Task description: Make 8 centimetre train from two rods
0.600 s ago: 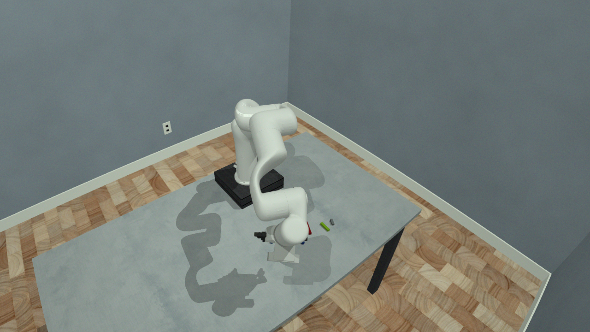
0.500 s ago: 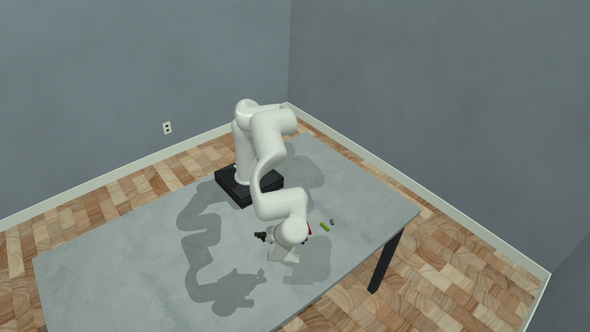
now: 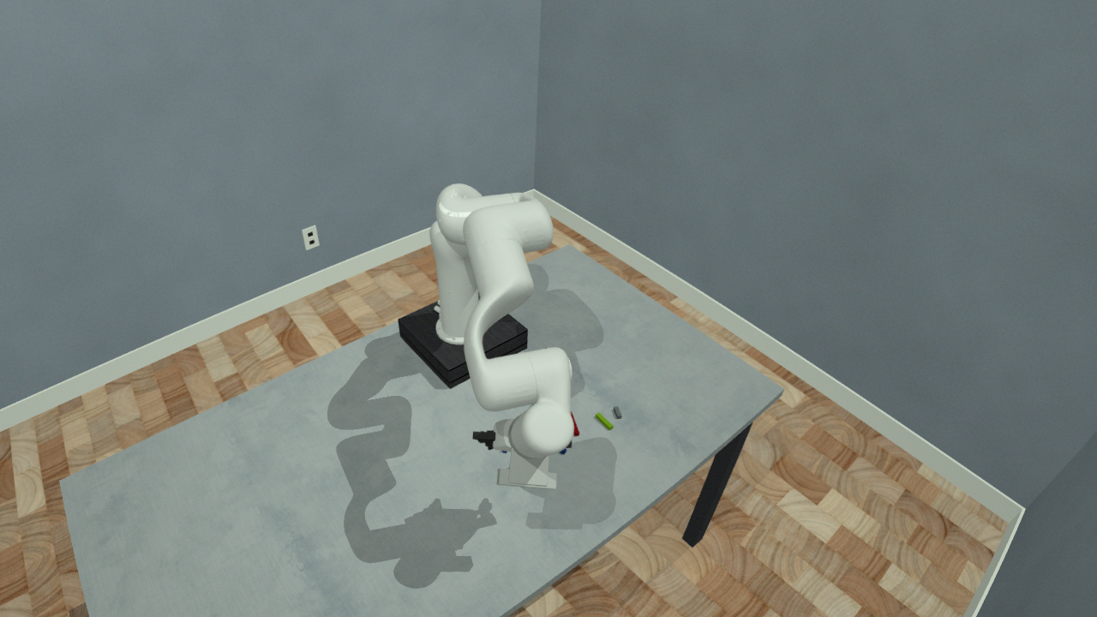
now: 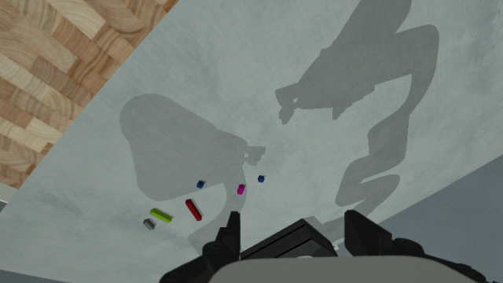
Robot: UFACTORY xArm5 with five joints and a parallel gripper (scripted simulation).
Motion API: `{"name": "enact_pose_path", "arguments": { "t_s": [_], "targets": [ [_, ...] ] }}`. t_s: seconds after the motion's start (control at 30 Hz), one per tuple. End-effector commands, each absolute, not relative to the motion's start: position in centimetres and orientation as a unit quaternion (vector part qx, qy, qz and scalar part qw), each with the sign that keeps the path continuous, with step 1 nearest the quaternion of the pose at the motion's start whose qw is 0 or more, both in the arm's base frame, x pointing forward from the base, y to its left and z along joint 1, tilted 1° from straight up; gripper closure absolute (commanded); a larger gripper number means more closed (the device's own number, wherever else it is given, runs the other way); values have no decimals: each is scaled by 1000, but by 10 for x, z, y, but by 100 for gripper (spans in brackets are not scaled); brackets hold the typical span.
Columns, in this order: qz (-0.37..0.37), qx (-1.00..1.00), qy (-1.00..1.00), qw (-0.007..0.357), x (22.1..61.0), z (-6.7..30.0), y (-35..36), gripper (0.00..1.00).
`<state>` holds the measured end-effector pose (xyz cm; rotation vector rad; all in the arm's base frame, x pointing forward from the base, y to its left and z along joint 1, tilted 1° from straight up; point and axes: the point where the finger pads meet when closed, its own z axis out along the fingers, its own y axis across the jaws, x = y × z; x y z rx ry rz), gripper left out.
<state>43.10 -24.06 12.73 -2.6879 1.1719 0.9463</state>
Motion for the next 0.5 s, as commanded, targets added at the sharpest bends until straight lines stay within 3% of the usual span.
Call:
{"name": "enact_pose_path", "arguments": {
  "t_s": [0.0, 0.47],
  "targets": [
    [305, -872, 381, 30, 432, 129, -241, 0],
    [269, -838, 474, -25, 454, 108, -204, 0]
  ]
}}
